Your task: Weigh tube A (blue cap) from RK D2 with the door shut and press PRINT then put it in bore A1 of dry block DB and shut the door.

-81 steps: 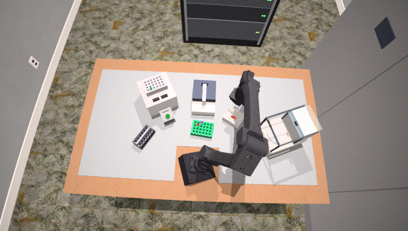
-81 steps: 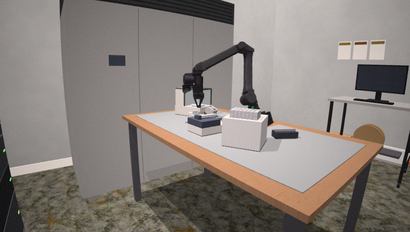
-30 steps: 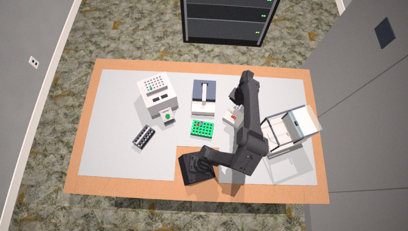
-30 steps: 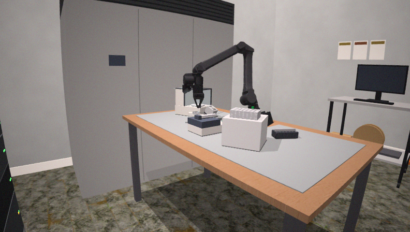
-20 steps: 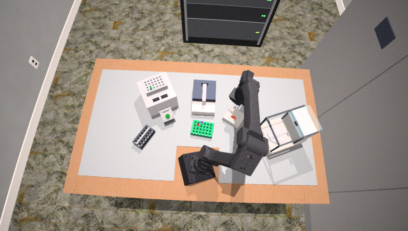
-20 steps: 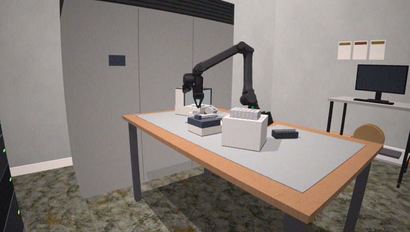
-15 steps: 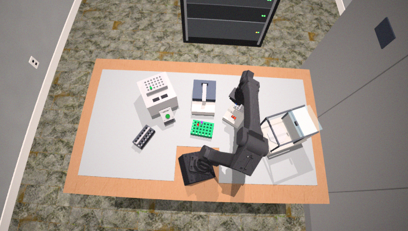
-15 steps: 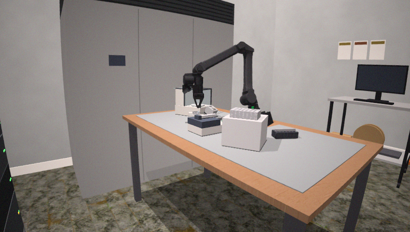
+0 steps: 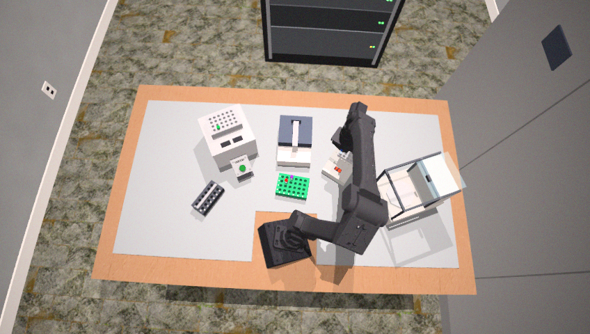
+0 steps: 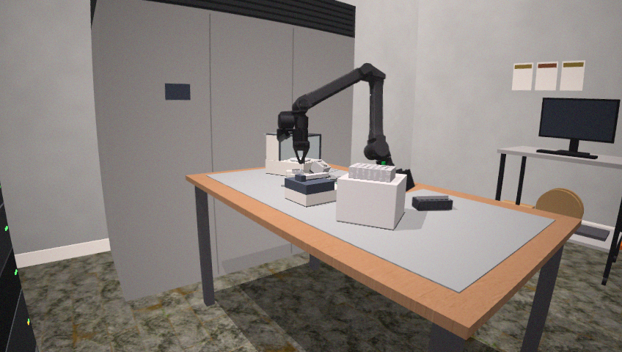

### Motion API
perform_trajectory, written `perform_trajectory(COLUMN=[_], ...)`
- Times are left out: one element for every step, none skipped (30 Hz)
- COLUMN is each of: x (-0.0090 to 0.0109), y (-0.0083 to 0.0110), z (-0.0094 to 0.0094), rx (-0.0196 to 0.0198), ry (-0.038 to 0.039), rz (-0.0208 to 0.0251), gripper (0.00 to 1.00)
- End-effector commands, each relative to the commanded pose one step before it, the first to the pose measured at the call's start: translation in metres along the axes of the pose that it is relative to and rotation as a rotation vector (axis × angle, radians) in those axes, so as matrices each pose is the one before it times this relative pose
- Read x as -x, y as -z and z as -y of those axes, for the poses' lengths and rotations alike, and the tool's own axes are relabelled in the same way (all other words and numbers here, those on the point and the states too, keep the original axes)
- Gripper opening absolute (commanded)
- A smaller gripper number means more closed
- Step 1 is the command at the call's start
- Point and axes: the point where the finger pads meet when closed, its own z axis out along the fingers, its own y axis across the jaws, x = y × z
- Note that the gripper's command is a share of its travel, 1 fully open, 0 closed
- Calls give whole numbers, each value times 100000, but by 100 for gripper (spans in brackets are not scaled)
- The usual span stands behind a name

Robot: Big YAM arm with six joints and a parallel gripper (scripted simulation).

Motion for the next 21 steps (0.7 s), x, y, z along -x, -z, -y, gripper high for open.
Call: perform_trajectory(x=[-229,12,-12,-14,0,0,-19,-16,-2,-4,-13,-14,-10,-9,11,-3,-10,67,10,-35,-35], y=[-359,-21,-61,-78,0,0,-66,39,38,36,30,29,30,24,-26,-73,-86,-124,-254,-257,-74], z=[686,-5,-15,-21,0,0,-15,18,15,14,13,13,12,10,-9,-23,-27,-49,-69,-51,9], rx=[-403,17,-28,-38,0,0,-34,11,24,20,7,5,11,9,10,-27,-42,25,-59,-101,-43], ry=[-462,-19,45,36,0,0,8,-11,-22,-29,-23,-14,-17,-15,16,50,52,24,111,159,50], rz=[-338,55,-133,-174,0,0,-159,45,99,83,31,22,46,40,36,-122,-183,81,-325,-462,-143], gripper=[9,9,9,9,9,9,9,9,9,9,9,9,9,9,9,9,9,9,9,9,9])
